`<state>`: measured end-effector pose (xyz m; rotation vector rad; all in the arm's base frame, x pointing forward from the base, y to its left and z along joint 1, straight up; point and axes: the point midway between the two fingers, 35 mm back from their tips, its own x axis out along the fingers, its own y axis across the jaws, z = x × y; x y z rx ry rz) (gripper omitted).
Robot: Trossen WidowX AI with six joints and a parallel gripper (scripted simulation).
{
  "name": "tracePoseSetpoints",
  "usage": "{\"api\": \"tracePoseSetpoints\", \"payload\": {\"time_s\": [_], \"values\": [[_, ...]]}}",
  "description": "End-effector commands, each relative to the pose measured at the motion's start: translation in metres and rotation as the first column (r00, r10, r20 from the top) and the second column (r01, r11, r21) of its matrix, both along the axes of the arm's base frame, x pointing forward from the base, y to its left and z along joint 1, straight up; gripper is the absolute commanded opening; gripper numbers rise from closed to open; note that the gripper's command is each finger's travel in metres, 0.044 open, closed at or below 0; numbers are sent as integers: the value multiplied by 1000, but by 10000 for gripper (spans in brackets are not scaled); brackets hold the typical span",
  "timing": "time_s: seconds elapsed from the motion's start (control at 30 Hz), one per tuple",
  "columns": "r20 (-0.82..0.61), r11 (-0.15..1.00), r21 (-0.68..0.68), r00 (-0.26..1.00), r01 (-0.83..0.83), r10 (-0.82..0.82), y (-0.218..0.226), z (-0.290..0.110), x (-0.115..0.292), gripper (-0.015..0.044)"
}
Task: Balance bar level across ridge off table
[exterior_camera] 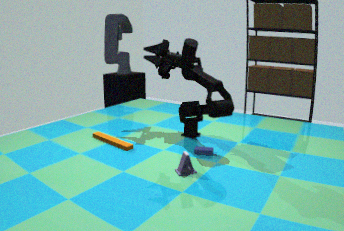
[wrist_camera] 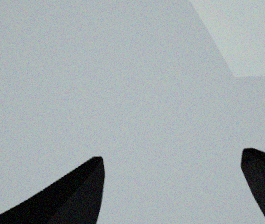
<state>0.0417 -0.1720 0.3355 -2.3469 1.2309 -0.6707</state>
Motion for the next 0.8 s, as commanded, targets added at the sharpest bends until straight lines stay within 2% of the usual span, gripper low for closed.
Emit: {"api": "tracePoseSetpoints", "payload": {"time_s": [0.0,0.77], "values": [[51,999,45,999,-19,17,-9,3,-1,315],[284,903,393,957,-172,59,-66,-8,17,315]]}}
